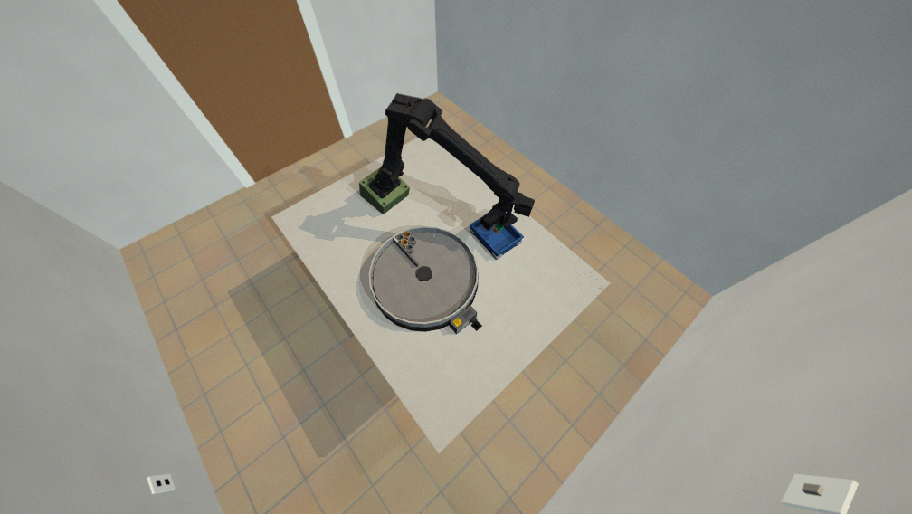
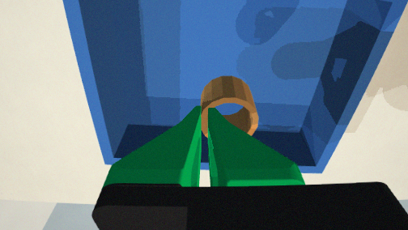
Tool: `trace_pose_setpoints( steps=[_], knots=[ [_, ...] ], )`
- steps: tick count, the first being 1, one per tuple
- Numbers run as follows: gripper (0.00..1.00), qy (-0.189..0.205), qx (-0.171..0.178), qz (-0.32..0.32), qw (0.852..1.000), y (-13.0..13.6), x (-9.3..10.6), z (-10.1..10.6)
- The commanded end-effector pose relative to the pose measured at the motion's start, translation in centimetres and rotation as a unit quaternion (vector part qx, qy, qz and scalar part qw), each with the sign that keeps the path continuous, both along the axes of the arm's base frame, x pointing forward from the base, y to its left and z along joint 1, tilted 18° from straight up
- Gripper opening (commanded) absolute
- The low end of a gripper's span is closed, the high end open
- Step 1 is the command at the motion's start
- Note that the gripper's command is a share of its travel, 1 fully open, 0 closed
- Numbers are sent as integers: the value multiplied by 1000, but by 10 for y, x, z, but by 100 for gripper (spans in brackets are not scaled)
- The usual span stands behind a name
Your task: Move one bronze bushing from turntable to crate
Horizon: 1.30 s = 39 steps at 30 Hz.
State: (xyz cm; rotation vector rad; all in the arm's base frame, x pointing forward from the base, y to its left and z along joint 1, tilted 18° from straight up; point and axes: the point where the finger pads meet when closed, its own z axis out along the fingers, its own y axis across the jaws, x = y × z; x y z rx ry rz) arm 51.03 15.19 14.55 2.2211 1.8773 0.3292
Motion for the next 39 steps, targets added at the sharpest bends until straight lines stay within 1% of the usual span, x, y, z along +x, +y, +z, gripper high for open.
trace_pose_setpoints(
  steps=[1, 18, 20, 23, 25, 27, 28, 29, 30, 31, 33, 37, 39],
  knots=[
    [0, -16, 6, 2, 1000, -1, 7, 12],
    [0, -16, 6, 2, 1000, -1, 7, 11],
    [0, -13, 5, 2, 1000, -2, 7, 7],
    [0, -1, 1, 1, 1000, -3, 4, -6],
    [0, 1, 0, 1, 1000, -4, 5, -11],
    [0, 1, 0, 1, 1000, -4, 5, -11],
    [0, -16, 6, 0, 1000, -5, 5, 7],
    [0, -15, 5, 0, 1000, -5, 8, 4],
    [0, -16, 6, 0, 1000, -3, 14, 3],
    [0, -6, 2, 0, 1000, -4, 12, -9],
    [0, 1, 0, 0, 1000, -6, 8, -18],
    [0, 1, 0, 0, 1000, -6, 10, -25],
    [0, -7, 3, 0, 1000, -6, 11, -20]
  ],
)
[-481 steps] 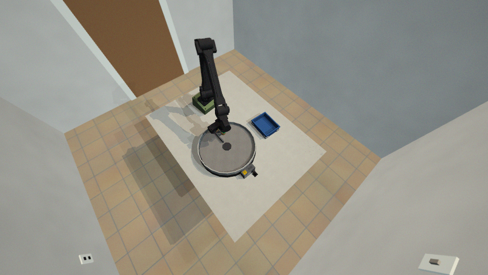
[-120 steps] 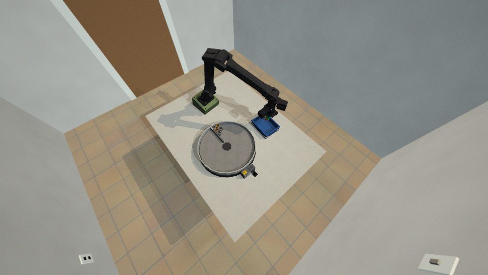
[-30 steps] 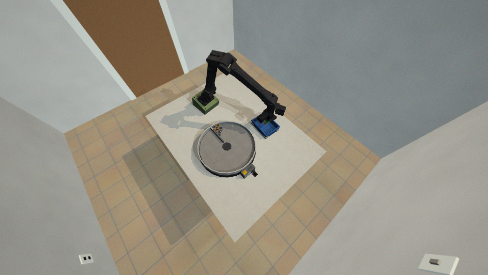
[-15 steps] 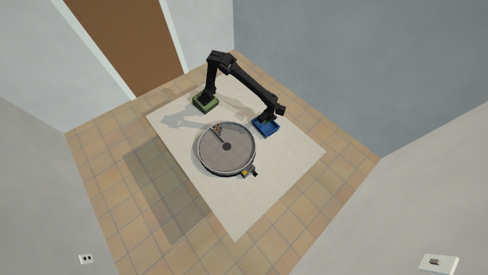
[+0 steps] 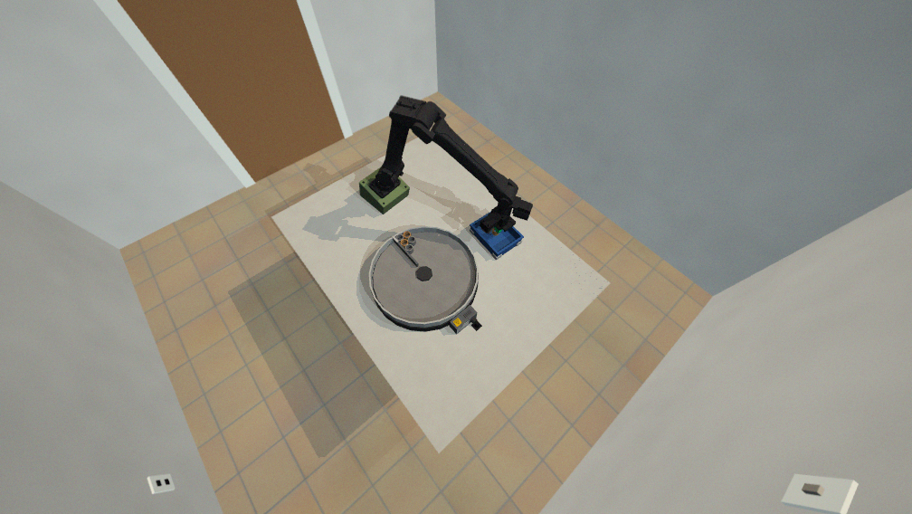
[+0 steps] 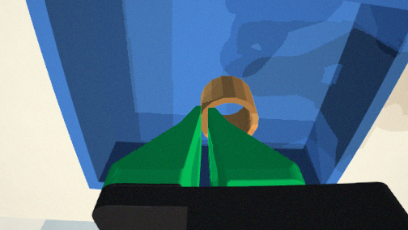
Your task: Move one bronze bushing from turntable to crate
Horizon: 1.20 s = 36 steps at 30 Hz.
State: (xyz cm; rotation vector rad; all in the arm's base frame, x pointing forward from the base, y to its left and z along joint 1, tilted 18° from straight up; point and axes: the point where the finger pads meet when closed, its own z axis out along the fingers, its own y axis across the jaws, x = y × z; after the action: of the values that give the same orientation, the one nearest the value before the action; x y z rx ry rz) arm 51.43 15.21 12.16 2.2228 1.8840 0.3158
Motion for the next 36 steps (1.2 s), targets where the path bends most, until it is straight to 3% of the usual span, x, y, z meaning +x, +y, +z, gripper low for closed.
trace_pose_setpoints(
  steps=[1, 3, 6, 7, 11, 14, 19, 36],
  knots=[
    [0, -17, 6, -1, 1000, -5, 11, 7],
    [0, -9, 3, -1, 1000, -6, 9, -4],
    [0, -12, 5, -2, 1000, -6, 9, -3],
    [0, -4, 2, -2, 1000, -6, 9, -13],
    [0, -4, 2, -1, 1000, -6, 10, -19],
    [0, -23, 8, -1, 1000, -5, 15, 0],
    [0, -13, 5, -2, 1000, -6, 15, -14],
    [0, -11, 4, -1, 1000, -6, 13, -14]
  ],
)
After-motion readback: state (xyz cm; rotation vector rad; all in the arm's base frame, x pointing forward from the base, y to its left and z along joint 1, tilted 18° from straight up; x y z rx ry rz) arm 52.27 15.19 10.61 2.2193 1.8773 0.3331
